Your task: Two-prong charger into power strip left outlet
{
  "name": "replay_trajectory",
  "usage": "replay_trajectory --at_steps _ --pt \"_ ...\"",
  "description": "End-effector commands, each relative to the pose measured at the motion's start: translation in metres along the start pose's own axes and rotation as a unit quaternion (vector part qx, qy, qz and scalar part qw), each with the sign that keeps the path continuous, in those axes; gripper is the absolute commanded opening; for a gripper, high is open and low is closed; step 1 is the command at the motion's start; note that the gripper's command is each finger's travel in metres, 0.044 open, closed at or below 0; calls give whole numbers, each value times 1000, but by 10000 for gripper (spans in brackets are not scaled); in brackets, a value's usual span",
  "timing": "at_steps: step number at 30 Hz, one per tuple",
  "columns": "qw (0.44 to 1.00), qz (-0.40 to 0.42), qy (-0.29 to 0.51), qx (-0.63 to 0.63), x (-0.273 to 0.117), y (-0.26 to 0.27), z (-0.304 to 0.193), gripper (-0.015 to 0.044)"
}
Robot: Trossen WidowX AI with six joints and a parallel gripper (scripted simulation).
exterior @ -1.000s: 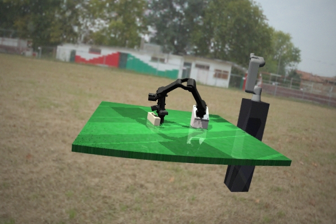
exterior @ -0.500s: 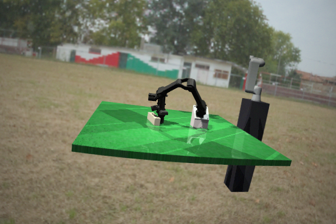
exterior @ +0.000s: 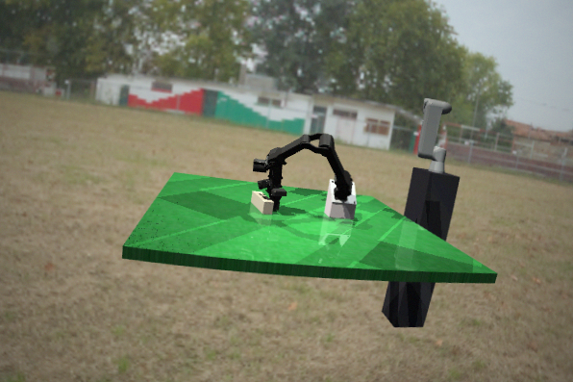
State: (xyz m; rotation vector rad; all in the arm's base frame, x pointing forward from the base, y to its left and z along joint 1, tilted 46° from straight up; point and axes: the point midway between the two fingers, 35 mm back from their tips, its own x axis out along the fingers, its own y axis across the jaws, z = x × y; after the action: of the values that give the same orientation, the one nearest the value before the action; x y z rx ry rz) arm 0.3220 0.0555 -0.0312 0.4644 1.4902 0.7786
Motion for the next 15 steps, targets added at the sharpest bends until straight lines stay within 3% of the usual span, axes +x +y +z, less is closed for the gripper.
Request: replay_trajectory --at_steps 1,15 --pt "1000 -1 -10 -14 1 2 7 0" --pt "1000 -1 -10 -14 -1 2 7 0"
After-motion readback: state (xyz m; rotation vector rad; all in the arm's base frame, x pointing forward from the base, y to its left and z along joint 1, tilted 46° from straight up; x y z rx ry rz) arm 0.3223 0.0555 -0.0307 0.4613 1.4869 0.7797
